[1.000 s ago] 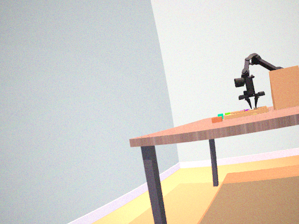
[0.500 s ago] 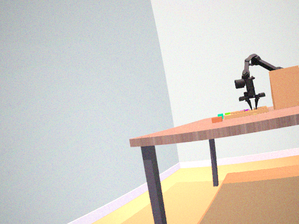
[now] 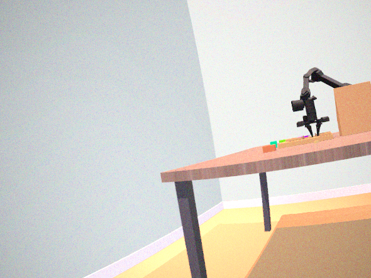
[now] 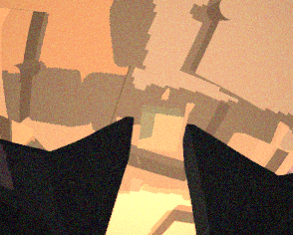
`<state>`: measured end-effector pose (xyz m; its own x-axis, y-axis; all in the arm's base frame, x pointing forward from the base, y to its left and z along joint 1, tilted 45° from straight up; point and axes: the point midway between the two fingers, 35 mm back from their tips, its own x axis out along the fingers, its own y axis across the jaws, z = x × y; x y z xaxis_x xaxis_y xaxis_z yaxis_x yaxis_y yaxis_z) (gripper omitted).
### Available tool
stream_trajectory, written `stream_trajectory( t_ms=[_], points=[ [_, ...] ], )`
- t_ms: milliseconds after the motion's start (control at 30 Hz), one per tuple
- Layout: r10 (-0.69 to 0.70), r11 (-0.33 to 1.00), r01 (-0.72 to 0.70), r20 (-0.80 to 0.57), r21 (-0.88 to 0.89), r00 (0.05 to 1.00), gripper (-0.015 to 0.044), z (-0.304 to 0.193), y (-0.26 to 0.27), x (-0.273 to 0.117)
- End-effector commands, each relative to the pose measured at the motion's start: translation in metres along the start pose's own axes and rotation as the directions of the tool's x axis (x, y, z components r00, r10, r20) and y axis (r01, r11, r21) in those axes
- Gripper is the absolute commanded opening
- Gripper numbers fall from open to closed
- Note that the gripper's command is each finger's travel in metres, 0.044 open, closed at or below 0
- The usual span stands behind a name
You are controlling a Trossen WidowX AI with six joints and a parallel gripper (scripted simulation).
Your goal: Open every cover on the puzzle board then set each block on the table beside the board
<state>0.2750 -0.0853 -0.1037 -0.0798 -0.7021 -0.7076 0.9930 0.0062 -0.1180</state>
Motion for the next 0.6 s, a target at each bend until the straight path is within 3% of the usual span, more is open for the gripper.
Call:
stream_trajectory(
  t_ms=[0,167,567],
  points=[
    [0.001,1.000,-0.001,0.000,0.001,1.000,0.0110,0.0001,0.0002,-0.0004],
    [0.001,1.000,-0.001,0.000,0.001,1.000,0.0080,0.0001,0.0002,-0.0004],
    [0.001,1.000,-0.001,-0.001,0.000,1.000,0.0080,-0.0004,0.0011,-0.0097]
  ],
)
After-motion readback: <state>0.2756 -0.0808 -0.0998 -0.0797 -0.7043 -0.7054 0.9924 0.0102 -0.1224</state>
